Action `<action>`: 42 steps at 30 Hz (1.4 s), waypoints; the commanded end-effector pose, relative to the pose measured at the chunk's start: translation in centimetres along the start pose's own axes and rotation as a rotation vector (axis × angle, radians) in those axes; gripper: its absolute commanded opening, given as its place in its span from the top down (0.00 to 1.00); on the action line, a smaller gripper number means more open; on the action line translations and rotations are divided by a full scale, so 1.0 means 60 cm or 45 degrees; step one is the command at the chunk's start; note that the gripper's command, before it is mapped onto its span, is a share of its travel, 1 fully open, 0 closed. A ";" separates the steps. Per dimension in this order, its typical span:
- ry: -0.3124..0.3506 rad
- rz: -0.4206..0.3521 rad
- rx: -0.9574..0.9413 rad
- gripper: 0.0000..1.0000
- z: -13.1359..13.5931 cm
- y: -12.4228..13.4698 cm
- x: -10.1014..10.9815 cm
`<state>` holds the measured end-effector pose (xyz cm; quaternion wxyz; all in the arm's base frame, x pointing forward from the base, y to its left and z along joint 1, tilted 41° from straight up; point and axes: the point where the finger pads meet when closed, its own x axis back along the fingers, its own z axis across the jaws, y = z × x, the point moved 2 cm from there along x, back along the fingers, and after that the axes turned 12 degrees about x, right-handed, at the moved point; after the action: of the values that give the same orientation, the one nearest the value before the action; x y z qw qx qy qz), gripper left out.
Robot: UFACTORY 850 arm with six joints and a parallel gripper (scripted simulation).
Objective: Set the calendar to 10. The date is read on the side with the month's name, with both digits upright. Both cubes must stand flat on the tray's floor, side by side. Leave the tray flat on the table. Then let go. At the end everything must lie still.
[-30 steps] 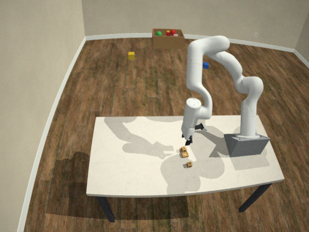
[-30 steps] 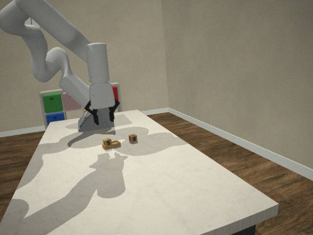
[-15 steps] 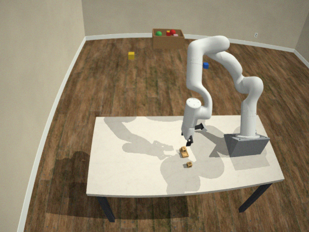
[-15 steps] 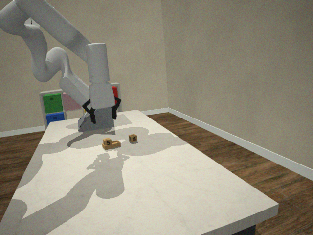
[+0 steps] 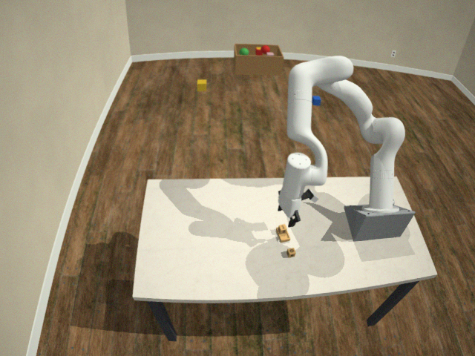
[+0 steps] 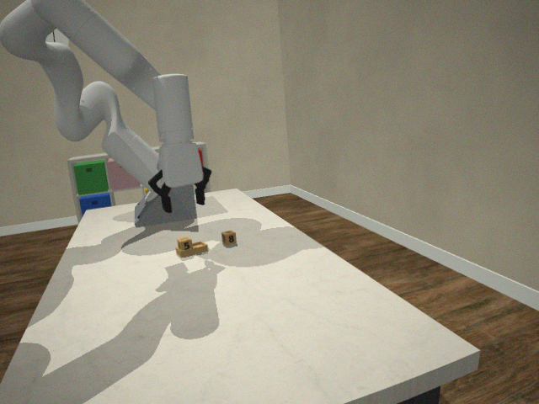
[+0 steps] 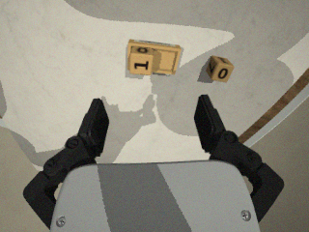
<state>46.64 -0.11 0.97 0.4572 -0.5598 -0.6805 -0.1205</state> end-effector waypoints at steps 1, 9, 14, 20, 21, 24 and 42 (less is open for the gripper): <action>0.006 0.004 0.221 0.00 0.020 0.011 -0.002; 0.007 0.003 0.515 0.00 0.048 0.023 -0.007; 0.007 0.002 0.749 0.00 0.070 0.032 -0.011; 0.008 0.001 1.086 0.00 0.103 0.044 -0.017; 0.008 0.001 1.087 0.00 0.103 0.044 -0.017; 0.007 0.001 1.279 0.00 0.122 0.050 -0.021; 0.007 0.002 1.809 0.00 0.174 0.063 -0.034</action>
<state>44.67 6.87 -7.68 0.7119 -0.1288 -0.5953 0.3496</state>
